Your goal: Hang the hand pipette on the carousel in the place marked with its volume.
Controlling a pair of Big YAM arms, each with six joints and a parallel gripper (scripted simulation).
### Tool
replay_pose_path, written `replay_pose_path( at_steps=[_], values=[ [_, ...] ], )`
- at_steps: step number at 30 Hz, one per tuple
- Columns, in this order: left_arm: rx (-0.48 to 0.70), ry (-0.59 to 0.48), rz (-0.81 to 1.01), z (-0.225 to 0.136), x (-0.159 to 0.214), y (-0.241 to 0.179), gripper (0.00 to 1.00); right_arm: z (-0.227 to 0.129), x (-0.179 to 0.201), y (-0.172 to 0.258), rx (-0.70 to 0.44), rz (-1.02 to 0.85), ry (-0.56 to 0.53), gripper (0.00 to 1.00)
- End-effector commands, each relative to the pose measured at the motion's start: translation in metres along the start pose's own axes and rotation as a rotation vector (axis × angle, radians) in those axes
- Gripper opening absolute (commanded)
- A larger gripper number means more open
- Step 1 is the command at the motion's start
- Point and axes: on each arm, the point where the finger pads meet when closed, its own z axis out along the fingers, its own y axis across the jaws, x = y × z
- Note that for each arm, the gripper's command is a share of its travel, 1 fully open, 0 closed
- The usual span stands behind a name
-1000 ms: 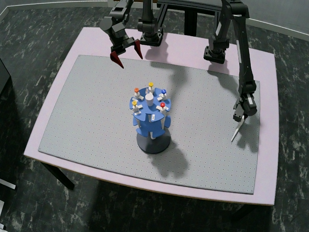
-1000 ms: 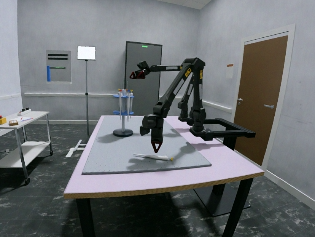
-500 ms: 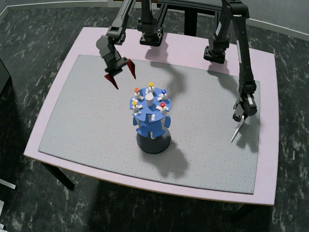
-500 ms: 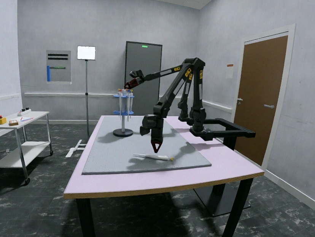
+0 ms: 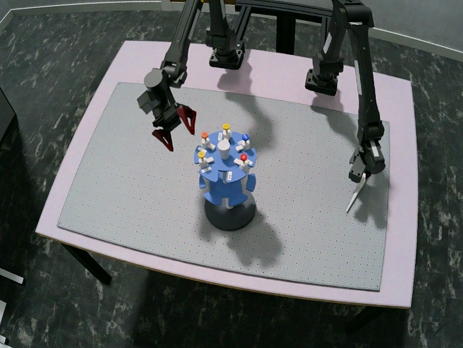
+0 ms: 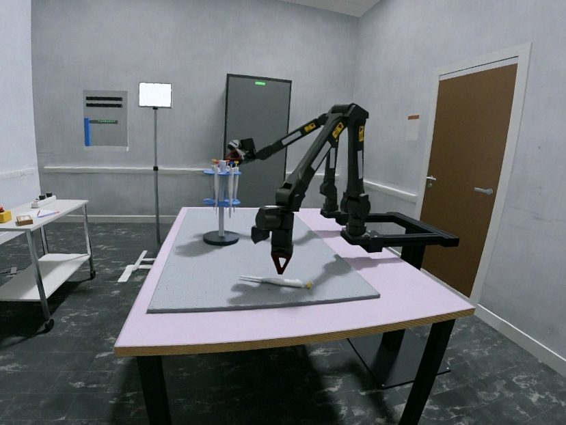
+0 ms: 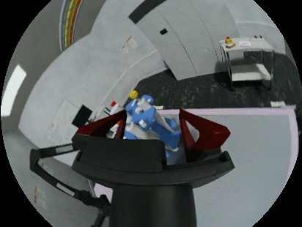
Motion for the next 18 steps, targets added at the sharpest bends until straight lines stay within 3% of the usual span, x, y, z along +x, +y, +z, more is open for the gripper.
replay_pose_path(
  at_steps=[1, 10, 18],
  values=[
    [-0.021, -0.023, 0.014, -0.006, -0.01, 0.01, 0.32, 0.001, -0.002, -0.024, -0.03, 0.179, -0.13, 0.86],
    [-0.021, -0.023, 0.014, -0.006, -0.01, 0.01, 0.32, -0.001, 0.022, -0.044, -0.059, 0.344, -0.182, 0.86],
    [-0.021, -0.023, 0.014, -0.006, -0.01, 0.01, 0.32, 0.002, 0.098, -0.061, -0.091, 0.705, -0.175, 0.86]
  ],
)
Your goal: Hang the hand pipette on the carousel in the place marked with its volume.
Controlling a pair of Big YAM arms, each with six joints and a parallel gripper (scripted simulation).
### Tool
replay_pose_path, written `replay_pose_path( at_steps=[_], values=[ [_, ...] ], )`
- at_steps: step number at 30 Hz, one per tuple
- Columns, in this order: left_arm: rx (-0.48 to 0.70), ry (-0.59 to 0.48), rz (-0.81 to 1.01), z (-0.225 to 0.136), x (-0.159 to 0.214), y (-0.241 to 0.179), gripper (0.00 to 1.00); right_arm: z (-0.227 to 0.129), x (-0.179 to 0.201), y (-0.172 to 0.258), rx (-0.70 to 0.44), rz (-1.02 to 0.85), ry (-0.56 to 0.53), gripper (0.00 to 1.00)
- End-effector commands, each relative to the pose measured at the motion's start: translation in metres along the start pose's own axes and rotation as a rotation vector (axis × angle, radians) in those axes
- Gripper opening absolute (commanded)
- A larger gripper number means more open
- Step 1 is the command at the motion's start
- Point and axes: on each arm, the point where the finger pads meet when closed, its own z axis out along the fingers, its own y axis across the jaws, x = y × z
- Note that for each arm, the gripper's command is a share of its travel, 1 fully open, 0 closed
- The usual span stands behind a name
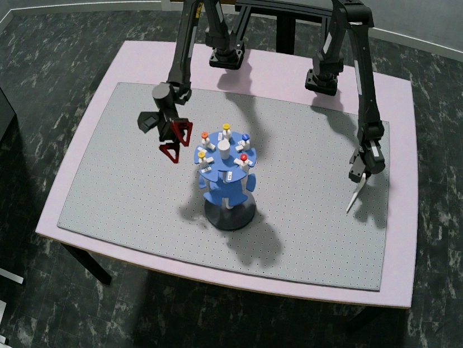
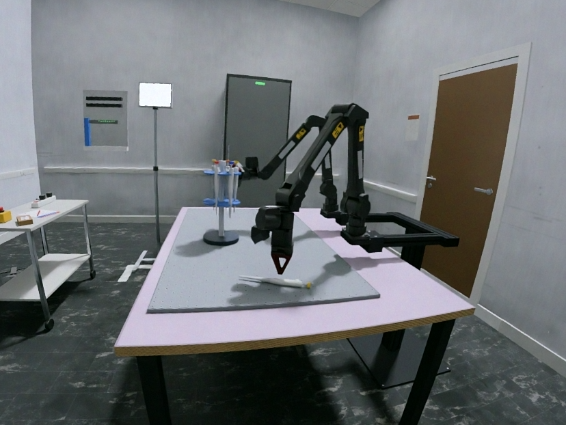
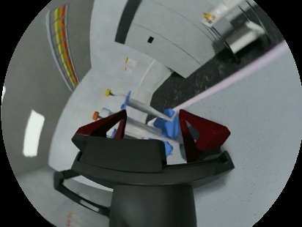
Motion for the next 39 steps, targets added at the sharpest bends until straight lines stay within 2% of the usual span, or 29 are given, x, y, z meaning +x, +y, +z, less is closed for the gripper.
replay_pose_path(
  at_steps=[1, 4, 7, 9, 11, 14, 18, 30, 34, 39],
  values=[
    [-0.021, -0.023, 0.014, -0.006, -0.01, 0.01, 0.32, -0.001, 0.039, -0.029, -0.056, 0.313, -0.036, 0.86],
    [-0.021, -0.023, 0.014, -0.006, -0.01, 0.01, 0.32, -0.007, 0.064, -0.041, -0.048, 0.427, -0.021, 0.86],
    [-0.021, -0.023, 0.014, -0.006, -0.01, 0.01, 0.32, -0.013, 0.103, -0.036, -0.052, 0.467, 0.042, 0.86],
    [-0.021, -0.023, 0.014, -0.006, -0.01, 0.01, 0.32, -0.013, 0.103, -0.036, -0.052, 0.467, 0.042, 0.86],
    [-0.021, -0.023, 0.014, -0.006, -0.01, 0.01, 0.32, -0.019, 0.128, -0.03, -0.061, 0.496, 0.091, 0.86],
    [-0.021, -0.023, 0.014, -0.006, -0.01, 0.01, 0.32, -0.022, 0.14, -0.029, -0.067, 0.524, 0.107, 0.86],
    [-0.021, -0.023, 0.014, -0.006, -0.01, 0.01, 0.32, -0.006, 0.122, -0.025, -0.095, 0.476, 0.087, 0.86],
    [-0.013, -0.015, 0.014, 0.012, -0.006, 0.012, 0.32, 0.008, 0.127, -0.021, -0.096, 0.477, 0.093, 0.86],
    [-0.013, -0.015, 0.015, 0.018, -0.006, 0.011, 0.32, 0.014, 0.117, -0.003, -0.116, 0.464, 0.086, 0.86],
    [-0.013, -0.015, 0.015, 0.025, -0.006, 0.011, 0.32, 0.015, 0.116, 0.0, -0.11, 0.468, 0.088, 0.8]
  ],
)
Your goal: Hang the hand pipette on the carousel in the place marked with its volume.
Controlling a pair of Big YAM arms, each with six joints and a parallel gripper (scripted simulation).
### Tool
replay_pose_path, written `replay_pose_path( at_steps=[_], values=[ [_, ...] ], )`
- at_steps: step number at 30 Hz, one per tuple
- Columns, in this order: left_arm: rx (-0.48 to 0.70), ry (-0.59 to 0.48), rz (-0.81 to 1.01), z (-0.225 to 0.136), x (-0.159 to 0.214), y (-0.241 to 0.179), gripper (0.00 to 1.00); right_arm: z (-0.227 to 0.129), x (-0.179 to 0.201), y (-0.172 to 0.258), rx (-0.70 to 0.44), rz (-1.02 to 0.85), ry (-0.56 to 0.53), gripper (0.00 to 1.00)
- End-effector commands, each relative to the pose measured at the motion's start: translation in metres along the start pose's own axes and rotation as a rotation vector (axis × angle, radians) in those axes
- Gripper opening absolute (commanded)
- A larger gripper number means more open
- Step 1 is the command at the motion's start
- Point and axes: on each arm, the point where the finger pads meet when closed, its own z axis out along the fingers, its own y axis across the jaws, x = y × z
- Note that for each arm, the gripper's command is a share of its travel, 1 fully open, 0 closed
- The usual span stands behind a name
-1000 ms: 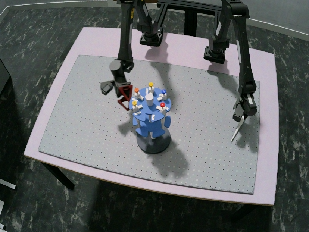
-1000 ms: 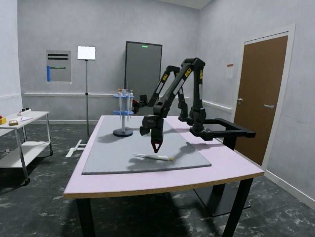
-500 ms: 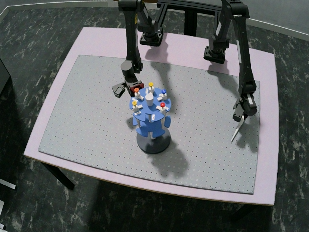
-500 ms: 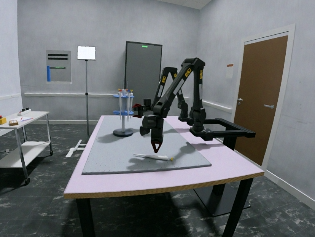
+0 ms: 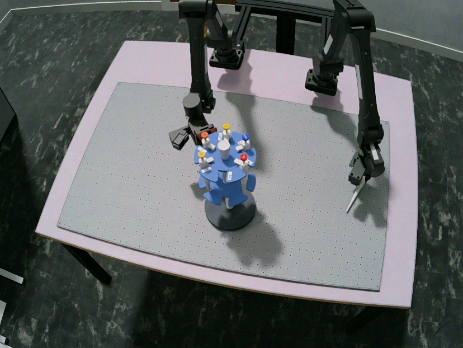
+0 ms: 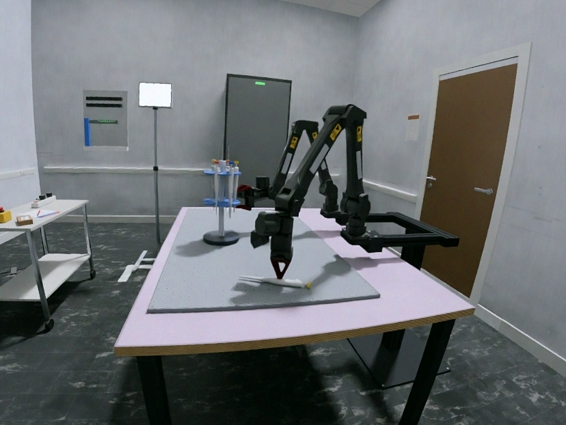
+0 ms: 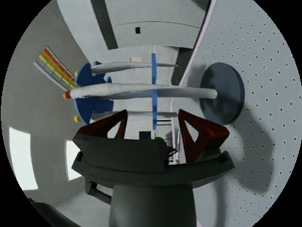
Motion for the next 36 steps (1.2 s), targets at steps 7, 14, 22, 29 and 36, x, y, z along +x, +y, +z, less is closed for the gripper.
replay_pose_path(
  at_steps=[7, 14, 22, 29, 36],
  values=[
    [-0.012, -0.015, 0.006, 0.016, -0.005, 0.01, 0.32, 0.015, 0.0, 0.032, -0.046, -0.023, 0.015, 0.77],
    [-0.01, -0.013, 0.009, 0.023, -0.005, 0.008, 0.24, 0.01, 0.003, 0.029, -0.043, -0.01, 0.015, 0.19],
    [-0.006, -0.011, 0.014, 0.023, -0.006, 0.004, 0.07, 0.006, -0.001, 0.03, -0.052, -0.017, 0.008, 0.03],
    [-0.035, -0.039, 0.003, -0.024, -0.016, 0.02, 0.15, 0.004, 0.011, 0.026, -0.042, -0.005, -0.031, 0.0],
    [-0.038, -0.042, 0.004, -0.047, -0.017, 0.024, 0.15, 0.006, 0.018, 0.017, -0.027, 0.005, -0.167, 0.0]
  ],
)
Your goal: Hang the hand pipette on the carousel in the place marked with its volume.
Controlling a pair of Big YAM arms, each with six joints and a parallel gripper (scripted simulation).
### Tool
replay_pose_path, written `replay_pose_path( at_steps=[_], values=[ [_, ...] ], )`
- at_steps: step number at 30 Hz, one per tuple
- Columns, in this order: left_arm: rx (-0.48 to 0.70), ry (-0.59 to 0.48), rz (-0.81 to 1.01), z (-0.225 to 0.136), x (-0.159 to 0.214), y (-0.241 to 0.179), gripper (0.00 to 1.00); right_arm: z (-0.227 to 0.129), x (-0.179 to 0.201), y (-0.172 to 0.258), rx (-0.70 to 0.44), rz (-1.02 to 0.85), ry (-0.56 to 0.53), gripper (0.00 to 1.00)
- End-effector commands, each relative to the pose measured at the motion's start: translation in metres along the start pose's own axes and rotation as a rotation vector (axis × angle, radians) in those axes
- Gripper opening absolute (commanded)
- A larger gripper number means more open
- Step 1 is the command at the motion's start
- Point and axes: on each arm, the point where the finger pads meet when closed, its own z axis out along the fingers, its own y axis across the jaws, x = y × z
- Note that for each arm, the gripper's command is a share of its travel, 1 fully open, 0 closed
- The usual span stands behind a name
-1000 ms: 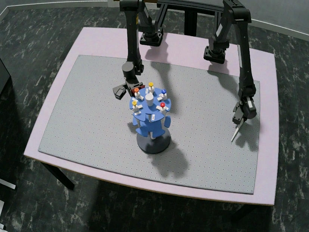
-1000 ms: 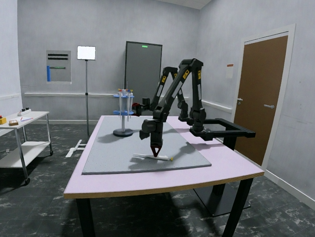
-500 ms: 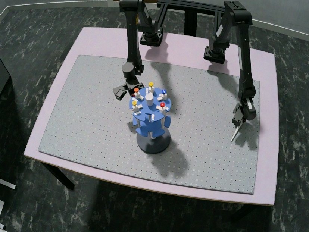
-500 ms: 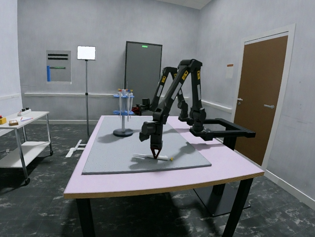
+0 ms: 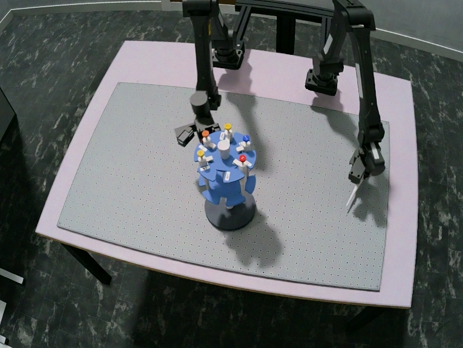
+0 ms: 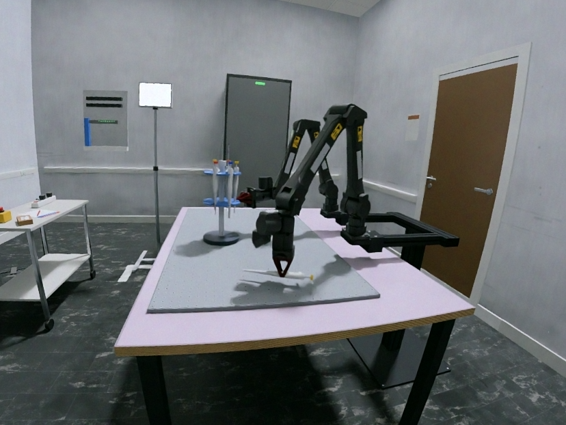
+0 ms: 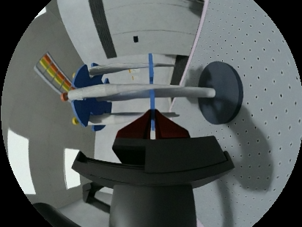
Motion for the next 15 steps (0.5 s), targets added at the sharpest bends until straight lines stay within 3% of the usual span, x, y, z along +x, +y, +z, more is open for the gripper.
replay_pose_path(
  at_steps=[1, 15],
  values=[
    [-0.061, -0.059, -0.002, -0.04, -0.022, 0.027, 0.15, 0.003, 0.01, 0.021, -0.051, -0.007, -0.06, 0.0],
    [-0.057, -0.055, -0.001, -0.034, -0.023, 0.027, 0.15, 0.009, 0.027, 0.022, -0.063, 0.004, -0.28, 0.0]
  ],
)
